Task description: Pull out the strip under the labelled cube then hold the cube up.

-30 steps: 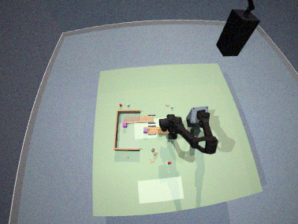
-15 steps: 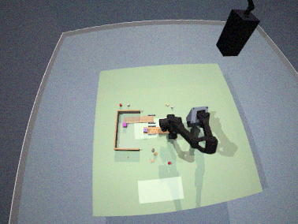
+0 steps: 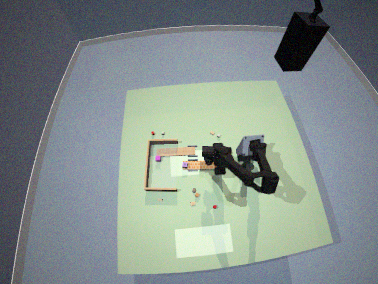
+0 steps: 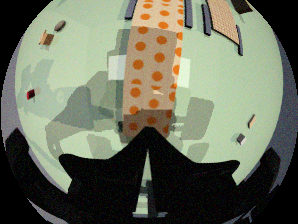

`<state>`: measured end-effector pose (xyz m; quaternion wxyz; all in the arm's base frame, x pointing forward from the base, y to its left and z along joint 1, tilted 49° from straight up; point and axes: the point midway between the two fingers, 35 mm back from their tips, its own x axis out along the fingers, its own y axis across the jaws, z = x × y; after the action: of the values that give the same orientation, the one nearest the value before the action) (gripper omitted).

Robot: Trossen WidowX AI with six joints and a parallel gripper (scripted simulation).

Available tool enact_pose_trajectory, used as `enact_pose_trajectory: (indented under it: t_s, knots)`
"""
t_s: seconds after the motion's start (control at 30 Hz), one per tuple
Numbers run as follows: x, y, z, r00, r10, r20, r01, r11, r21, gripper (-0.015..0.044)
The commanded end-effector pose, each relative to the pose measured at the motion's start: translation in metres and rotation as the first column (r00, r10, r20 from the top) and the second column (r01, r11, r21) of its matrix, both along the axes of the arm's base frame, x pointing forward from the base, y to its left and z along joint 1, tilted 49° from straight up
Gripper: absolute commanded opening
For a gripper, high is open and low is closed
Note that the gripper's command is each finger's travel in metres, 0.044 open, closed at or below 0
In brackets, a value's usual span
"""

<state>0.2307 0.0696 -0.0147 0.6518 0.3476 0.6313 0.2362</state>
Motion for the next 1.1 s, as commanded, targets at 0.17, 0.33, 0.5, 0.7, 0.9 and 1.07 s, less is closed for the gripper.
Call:
enact_pose_trajectory:
  t_s: [0.17,0.33,0.5,0.7,0.9,1.07]
  knots:
    - [0.014,-0.014,0.011,0.997,-0.053,-0.058,0.053,0.999,0.003,0.0079]
    - [0.03,-0.017,0.011,0.992,-0.085,-0.093,0.086,0.996,0.005,0.021]
    - [0.046,-0.02,0.013,0.992,-0.085,-0.093,0.086,0.996,0.005,0.0341]
    - [0.064,-0.024,0.014,0.992,-0.085,-0.092,0.086,0.996,0.005,0.044]
    - [0.082,-0.028,0.016,0.992,-0.085,-0.091,0.085,0.996,0.005,0.044]
    - [0.098,-0.031,0.018,0.992,-0.085,-0.09,0.085,0.996,0.005,0.044]
